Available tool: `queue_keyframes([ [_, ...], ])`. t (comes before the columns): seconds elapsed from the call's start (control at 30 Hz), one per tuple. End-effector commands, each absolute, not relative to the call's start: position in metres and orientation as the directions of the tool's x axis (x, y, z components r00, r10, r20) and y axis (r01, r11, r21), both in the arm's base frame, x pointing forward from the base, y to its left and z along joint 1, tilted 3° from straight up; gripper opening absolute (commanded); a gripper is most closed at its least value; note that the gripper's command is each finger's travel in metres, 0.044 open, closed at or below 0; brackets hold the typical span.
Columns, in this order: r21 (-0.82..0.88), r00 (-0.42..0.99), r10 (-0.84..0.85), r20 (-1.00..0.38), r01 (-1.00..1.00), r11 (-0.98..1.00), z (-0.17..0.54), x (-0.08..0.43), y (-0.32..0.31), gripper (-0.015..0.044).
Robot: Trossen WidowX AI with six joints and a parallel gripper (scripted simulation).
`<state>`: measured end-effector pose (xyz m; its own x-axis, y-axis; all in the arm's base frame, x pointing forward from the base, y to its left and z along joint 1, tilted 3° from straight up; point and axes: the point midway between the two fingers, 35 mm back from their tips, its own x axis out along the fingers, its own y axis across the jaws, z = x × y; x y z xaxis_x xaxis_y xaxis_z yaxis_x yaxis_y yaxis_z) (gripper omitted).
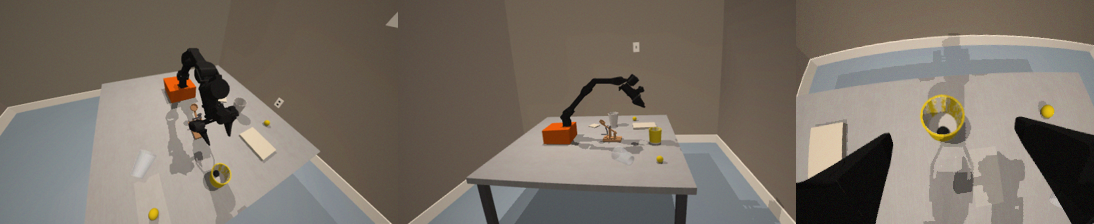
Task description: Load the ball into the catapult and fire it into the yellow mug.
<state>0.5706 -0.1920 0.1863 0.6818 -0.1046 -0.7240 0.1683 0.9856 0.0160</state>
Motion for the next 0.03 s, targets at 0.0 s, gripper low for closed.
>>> queue_keyframes([
  [0.0, 0.016, 0.682, -0.105, -0.724, 0.168, 0.986, 0.1864, 0.5706, -0.1920, 0.0440],
])
